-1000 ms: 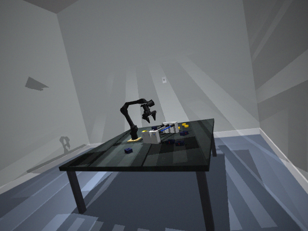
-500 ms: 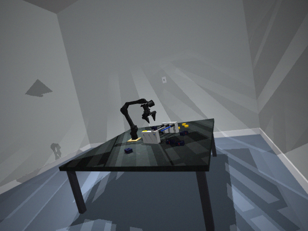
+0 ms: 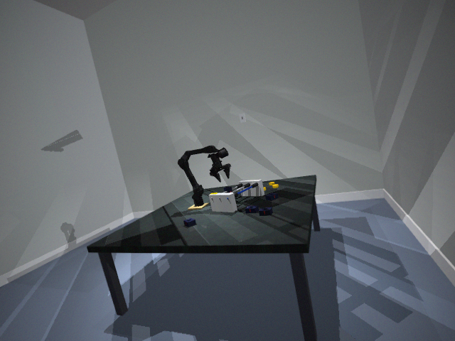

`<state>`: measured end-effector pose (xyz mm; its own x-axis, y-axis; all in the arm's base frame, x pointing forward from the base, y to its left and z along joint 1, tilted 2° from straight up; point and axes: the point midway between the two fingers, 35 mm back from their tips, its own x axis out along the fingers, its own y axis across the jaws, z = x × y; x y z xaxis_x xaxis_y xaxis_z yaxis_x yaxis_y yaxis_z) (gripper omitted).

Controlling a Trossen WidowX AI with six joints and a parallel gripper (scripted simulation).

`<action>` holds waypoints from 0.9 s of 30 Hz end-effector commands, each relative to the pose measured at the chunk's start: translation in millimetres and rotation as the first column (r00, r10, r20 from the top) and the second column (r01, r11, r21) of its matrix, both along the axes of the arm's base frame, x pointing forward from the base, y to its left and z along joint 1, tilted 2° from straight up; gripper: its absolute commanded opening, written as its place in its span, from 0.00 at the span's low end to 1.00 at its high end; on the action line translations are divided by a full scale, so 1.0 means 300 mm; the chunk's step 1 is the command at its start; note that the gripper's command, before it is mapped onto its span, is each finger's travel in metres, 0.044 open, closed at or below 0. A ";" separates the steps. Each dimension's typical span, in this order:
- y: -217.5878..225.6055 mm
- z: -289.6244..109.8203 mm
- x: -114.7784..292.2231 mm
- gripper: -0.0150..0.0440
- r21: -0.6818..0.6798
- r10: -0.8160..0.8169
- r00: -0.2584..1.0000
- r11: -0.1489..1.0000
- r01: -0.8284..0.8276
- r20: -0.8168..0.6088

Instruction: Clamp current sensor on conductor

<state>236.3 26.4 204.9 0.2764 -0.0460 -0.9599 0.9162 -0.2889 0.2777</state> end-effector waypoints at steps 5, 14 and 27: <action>-0.001 0.003 0.000 1.00 -0.002 -0.005 1.000 1.000 0.005 0.002; -0.013 0.000 -0.010 1.00 0.003 0.038 0.999 0.999 -0.038 0.001; -0.149 -0.004 -0.205 1.00 -0.185 0.718 0.671 0.696 -0.693 0.185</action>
<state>200.4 -8.6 207.1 0.3557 0.1004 -0.9292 0.9180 0.1492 0.3675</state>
